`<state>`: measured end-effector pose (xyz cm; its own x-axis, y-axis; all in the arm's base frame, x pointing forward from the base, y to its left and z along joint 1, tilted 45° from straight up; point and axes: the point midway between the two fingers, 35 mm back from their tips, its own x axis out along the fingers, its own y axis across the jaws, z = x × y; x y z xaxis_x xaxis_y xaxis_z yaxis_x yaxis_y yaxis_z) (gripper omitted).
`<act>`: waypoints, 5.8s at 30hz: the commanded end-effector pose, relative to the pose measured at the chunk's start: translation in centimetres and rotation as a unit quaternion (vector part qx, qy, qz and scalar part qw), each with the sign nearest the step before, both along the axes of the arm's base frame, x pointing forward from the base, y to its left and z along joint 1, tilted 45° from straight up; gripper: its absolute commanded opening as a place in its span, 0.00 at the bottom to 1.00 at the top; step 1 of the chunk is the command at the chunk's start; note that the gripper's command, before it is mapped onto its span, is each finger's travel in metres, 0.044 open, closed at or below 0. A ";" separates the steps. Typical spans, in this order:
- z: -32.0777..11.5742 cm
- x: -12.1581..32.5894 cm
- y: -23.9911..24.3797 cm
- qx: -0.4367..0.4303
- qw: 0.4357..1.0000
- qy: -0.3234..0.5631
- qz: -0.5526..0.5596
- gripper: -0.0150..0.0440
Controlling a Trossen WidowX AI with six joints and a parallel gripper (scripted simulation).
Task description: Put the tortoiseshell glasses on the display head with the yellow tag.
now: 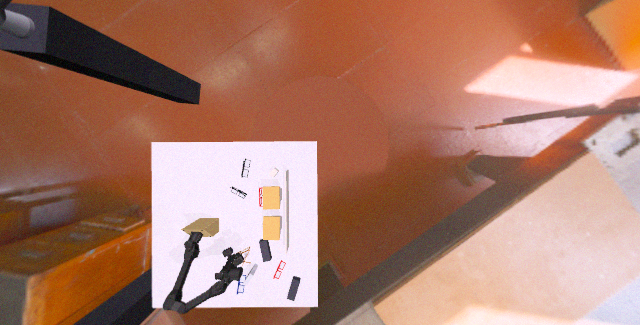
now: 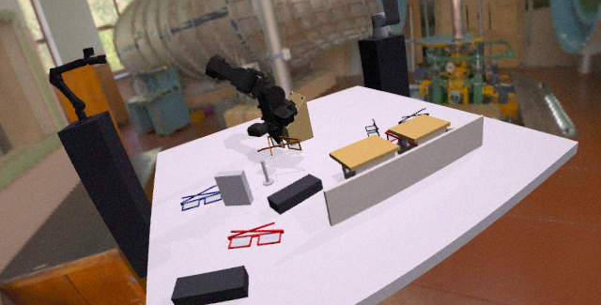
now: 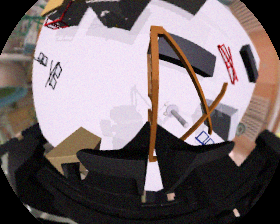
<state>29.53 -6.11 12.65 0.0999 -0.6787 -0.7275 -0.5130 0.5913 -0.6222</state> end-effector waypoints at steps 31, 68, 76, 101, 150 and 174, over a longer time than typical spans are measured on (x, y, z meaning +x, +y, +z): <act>2.2 -1.5 -7.2 -0.038 0.978 0.140 0.148 0.25; -0.7 -1.9 -7.6 -0.040 0.978 0.140 0.148 0.25; -1.2 -2.0 -7.1 -0.040 0.978 0.140 0.148 0.25; -2.7 -1.8 -5.6 -0.039 0.978 0.141 0.148 0.25; -3.8 -1.3 -4.5 -0.039 0.978 0.141 0.148 0.25; 0.9 -2.5 -0.9 -0.037 0.978 0.141 0.148 0.25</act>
<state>27.15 -7.17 12.78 0.0999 -0.6988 -0.7083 -0.8197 0.3457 -0.4567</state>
